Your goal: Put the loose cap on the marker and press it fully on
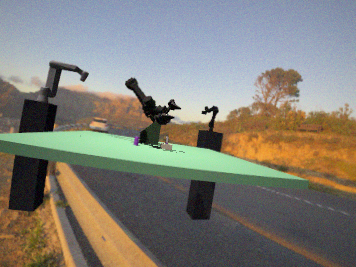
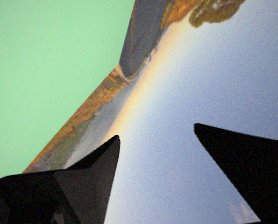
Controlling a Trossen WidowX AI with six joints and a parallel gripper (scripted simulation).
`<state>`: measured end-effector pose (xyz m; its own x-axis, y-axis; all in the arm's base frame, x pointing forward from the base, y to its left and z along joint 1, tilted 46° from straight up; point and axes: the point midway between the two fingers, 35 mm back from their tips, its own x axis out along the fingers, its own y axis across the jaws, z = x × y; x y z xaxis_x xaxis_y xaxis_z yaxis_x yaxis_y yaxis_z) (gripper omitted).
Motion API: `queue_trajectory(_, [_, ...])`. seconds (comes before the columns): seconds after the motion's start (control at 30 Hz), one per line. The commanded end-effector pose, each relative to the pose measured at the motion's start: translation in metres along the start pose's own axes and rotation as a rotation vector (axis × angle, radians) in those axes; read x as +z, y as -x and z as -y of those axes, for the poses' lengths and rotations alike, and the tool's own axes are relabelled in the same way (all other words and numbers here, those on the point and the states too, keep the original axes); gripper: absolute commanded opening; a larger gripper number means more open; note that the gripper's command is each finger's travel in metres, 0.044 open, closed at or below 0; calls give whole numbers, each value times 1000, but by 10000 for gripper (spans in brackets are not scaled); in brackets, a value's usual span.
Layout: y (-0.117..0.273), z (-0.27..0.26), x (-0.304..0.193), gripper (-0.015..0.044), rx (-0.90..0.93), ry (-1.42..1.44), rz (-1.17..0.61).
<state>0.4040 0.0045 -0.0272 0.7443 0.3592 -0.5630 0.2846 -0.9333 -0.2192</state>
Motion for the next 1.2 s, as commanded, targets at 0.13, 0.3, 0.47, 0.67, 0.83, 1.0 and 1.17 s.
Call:
queue_trajectory(0.13, [2, -17, 7, 269, 91, 313, 100])
queue_trajectory(0.3, [11, -39, 18, 253, 154, 768, 302])
queue_trajectory(0.47, [28, -58, 28, 253, 119, 1210, 544])
queue_trajectory(0.67, [56, -77, 37, 253, -80, 1721, 859])
queue_trajectory(0.83, [85, -88, 40, 253, -404, 2108, 1104])
queue_trajectory(1.0, [120, -96, 40, 253, -850, 2388, 1289])
queue_trajectory(1.17, [147, -100, 36, 253, -1315, 2561, 1348])
